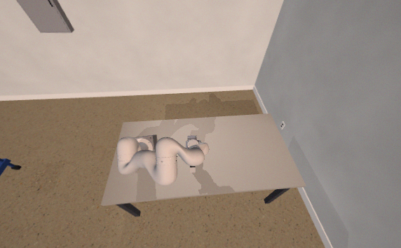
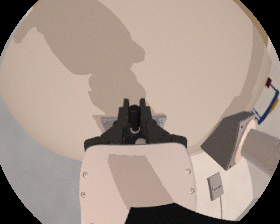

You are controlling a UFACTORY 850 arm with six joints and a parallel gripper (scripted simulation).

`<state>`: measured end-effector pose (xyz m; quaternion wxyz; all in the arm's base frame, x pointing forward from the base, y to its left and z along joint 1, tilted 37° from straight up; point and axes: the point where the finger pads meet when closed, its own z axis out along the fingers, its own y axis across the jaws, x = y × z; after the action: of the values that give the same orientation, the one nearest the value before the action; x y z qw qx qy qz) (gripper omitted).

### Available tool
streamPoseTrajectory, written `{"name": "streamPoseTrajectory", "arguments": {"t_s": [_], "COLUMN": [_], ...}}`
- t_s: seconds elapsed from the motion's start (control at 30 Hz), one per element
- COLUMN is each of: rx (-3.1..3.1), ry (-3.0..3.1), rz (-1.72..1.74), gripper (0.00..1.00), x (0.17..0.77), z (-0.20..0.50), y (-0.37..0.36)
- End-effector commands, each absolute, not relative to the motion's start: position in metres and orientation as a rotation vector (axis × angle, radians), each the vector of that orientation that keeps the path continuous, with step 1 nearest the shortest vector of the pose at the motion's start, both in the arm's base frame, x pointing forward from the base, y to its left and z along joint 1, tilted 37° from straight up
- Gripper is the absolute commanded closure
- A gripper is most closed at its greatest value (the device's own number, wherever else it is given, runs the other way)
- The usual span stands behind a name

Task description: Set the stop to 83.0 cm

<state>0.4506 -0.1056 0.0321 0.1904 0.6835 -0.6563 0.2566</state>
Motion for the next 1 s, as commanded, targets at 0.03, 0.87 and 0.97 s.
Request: {"name": "streamPoseTrajectory", "arguments": {"t_s": [0.03, 0.87, 0.97], "rx": [1.922, 1.922, 1.922], "ry": [-1.845, -1.845, -1.845], "rz": [0.723, 0.723, 0.723], "gripper": [0.94, 0.94, 0.94], "x": [0.455, 0.468, 0.469], "z": [0.034, 0.049, 0.051], "y": [-0.104, -0.093, -0.091]}}
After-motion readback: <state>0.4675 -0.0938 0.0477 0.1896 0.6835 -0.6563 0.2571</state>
